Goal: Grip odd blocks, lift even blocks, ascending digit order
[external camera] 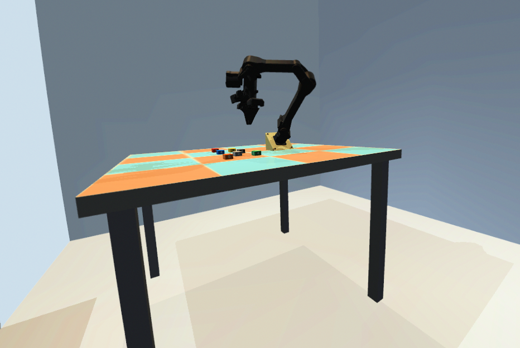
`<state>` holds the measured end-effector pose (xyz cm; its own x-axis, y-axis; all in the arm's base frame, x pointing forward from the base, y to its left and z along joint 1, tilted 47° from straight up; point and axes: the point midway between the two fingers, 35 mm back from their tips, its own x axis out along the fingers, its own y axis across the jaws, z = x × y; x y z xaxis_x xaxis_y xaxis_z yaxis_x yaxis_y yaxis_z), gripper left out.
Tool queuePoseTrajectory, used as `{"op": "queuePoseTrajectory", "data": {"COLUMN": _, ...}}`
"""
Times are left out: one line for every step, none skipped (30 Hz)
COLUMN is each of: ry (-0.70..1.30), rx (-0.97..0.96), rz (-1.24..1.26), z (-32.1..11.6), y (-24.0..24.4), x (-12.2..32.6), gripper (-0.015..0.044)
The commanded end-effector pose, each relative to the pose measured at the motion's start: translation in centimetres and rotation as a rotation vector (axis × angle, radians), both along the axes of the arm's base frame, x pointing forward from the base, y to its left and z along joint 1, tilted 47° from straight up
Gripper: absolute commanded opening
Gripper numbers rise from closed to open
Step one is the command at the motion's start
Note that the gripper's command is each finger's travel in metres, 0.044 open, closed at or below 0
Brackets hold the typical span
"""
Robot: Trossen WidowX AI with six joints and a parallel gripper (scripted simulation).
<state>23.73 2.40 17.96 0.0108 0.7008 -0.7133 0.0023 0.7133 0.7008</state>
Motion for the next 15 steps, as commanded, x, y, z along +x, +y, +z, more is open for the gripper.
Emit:
{"op": "queuePoseTrajectory", "data": {"ry": 0.003, "rx": -0.007, "rz": 0.004, "z": -2.1, "y": -3.2, "x": 3.4, "gripper": 0.0120}}
{"op": "queuePoseTrajectory", "data": {"ry": 0.002, "rx": -0.007, "rz": 0.007, "z": -2.8, "y": -4.1, "x": 4.2, "gripper": 0.0120}}
{"op": "queuePoseTrajectory", "data": {"ry": 0.001, "rx": -0.008, "rz": 0.010, "z": -3.5, "y": -4.9, "x": 5.0, "gripper": 0.0120}}
{"op": "queuePoseTrajectory", "data": {"ry": 0.000, "rx": -0.008, "rz": 0.013, "z": -4.2, "y": -5.8, "x": 5.8, "gripper": 0.0120}}
{"op": "queuePoseTrajectory", "data": {"ry": -0.001, "rx": -0.008, "rz": 0.016, "z": -5.0, "y": -6.7, "x": 6.5, "gripper": 0.0120}}
{"op": "queuePoseTrajectory", "data": {"ry": -0.002, "rx": -0.008, "rz": 0.020, "z": -5.8, "y": -7.6, "x": 7.1, "gripper": 0.0120}}
{"op": "queuePoseTrajectory", "data": {"ry": -0.004, "rx": -0.007, "rz": 0.023, "z": -6.7, "y": -8.4, "x": 7.7, "gripper": 0.0120}}
{"op": "queuePoseTrajectory", "data": {"ry": -0.005, "rx": -0.006, "rz": 0.027, "z": -7.6, "y": -9.3, "x": 8.3, "gripper": 0.0120}}
{"op": "queuePoseTrajectory", "data": {"ry": -0.006, "rx": -0.005, "rz": 0.030, "z": -8.6, "y": -10.2, "x": 8.8, "gripper": 0.0120}}
{"op": "queuePoseTrajectory", "data": {"ry": -0.008, "rx": -0.004, "rz": 0.034, "z": -9.6, "y": -11.1, "x": 9.2, "gripper": 0.0120}}
{"op": "queuePoseTrajectory", "data": {"ry": -0.010, "rx": -0.004, "rz": 0.042, "z": -10.6, "y": -11.9, "x": 9.6, "gripper": 0.0120}}
{"op": "queuePoseTrajectory", "data": {"ry": -0.012, "rx": -0.003, "rz": 0.050, "z": -11.6, "y": -12.7, "x": 10.0, "gripper": 0.0120}}
{"op": "queuePoseTrajectory", "data": {"ry": -0.014, "rx": -0.002, "rz": 0.058, "z": -12.6, "y": -13.5, "x": 10.3, "gripper": 0.0120}}
{"op": "queuePoseTrajectory", "data": {"ry": -0.016, "rx": -0.001, "rz": 0.066, "z": -13.6, "y": -14.3, "x": 10.6, "gripper": 0.0120}}
{"op": "queuePoseTrajectory", "data": {"ry": -0.019, "rx": 0.001, "rz": 0.074, "z": -14.7, "y": -15.1, "x": 10.9, "gripper": 0.0120}}
